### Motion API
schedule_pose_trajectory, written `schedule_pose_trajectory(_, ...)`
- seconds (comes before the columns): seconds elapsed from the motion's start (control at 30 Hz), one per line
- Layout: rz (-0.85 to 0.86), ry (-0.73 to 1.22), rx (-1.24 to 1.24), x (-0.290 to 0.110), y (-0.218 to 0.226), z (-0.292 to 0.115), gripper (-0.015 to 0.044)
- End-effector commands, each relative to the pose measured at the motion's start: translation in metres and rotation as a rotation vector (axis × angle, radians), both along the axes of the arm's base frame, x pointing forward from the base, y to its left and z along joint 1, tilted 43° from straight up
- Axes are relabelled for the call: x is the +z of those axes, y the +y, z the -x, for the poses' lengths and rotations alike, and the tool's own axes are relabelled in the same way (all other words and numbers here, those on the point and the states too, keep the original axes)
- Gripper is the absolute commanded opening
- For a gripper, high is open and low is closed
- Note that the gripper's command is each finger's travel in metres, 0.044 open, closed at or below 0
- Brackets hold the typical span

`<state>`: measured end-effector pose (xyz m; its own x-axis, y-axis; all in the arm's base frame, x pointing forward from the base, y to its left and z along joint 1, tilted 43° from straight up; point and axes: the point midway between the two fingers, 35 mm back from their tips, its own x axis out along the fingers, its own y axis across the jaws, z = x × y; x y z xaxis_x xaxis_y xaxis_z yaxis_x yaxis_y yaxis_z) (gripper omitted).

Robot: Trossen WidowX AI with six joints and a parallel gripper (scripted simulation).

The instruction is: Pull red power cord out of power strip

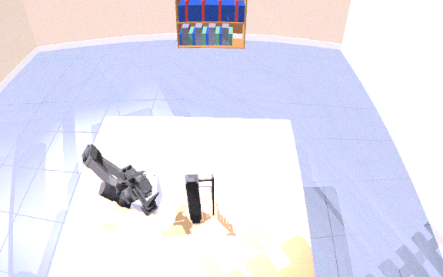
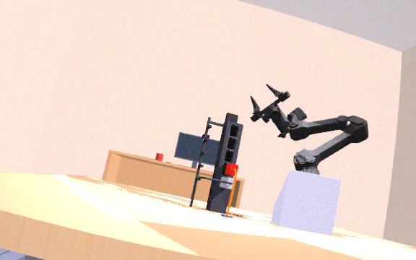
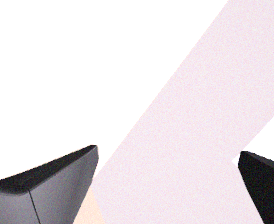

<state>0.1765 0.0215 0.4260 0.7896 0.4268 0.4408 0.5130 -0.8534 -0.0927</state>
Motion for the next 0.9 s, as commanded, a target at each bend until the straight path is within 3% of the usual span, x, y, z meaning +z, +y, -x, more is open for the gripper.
schedule_pose_trajectory(0.0, -0.005, 0.003, 0.003, 0.000, 0.000, 0.000, 0.0374)
schedule_pose_trajectory(0.1, -0.087, 0.045, 0.042, 0.002, -0.002, -0.007, 0.0295)
schedule_pose_trajectory(0.27, -0.387, 0.221, 0.169, 0.000, -0.010, -0.040, 0.0164)
schedule_pose_trajectory(0.57, -0.924, 0.612, 0.338, -0.027, -0.001, -0.112, 0.0160)
schedule_pose_trajectory(0.87, -1.366, 1.010, 0.334, -0.083, 0.039, -0.174, 0.0160)
